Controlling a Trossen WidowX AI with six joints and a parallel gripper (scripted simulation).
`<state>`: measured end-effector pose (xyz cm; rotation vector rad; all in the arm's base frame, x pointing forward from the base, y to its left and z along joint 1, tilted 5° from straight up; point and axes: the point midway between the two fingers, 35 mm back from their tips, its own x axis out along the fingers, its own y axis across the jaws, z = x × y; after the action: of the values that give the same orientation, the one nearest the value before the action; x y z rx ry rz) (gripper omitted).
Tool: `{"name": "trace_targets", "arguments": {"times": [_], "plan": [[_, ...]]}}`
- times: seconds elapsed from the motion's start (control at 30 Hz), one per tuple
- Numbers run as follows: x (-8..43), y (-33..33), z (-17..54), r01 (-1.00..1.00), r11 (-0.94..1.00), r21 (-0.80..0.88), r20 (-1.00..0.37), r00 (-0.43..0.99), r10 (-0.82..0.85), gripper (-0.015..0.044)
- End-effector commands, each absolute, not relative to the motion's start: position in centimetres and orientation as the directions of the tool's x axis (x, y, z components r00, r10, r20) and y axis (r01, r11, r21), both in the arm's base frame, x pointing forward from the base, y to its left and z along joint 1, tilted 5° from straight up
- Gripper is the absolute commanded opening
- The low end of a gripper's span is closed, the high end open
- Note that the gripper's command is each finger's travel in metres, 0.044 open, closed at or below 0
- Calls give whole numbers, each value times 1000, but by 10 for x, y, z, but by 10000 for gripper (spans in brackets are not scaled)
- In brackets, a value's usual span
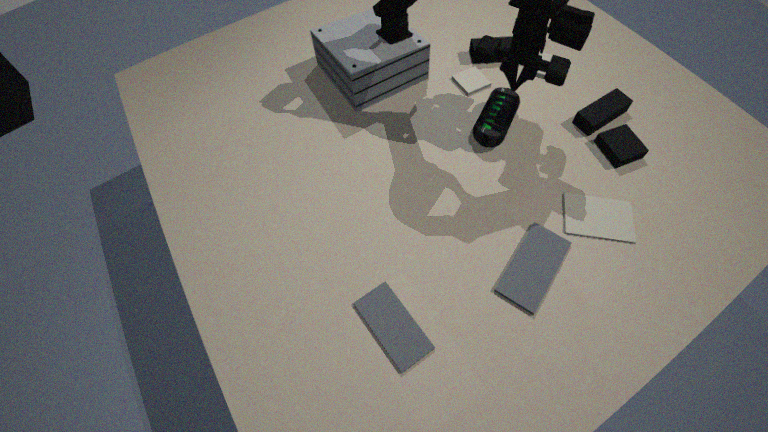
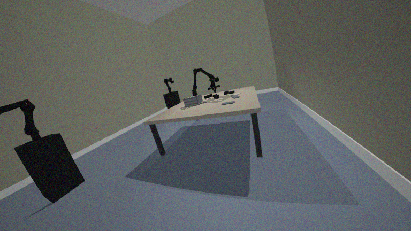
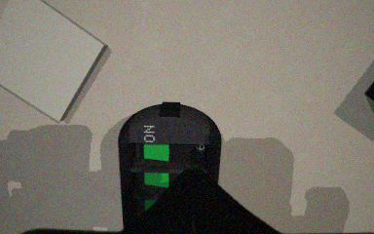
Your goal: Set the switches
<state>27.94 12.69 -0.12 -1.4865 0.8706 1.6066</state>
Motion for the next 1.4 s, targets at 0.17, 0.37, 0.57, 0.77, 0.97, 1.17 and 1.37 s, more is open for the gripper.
{"name": "trace_targets", "arguments": {"times": [0.17,0.37,0.57,0.77,0.97,1.17,1.37], "plan": [[277,127,-19,-881,-472,-4,-997,-36,74,0],[276,127,-27,-881,-472,-4,-997,-36,74,0],[276,128,-34,-881,-472,-4,-997,-36,74,0],[276,128,-34,-881,-472,-4,-997,-36,74,0],[276,128,-34,-881,-472,-4,-997,-36,74,0],[276,128,-34,-881,-472,-4,-997,-36,74,0],[276,128,-34,-881,-472,-4,-997,-36,74,0]]}}
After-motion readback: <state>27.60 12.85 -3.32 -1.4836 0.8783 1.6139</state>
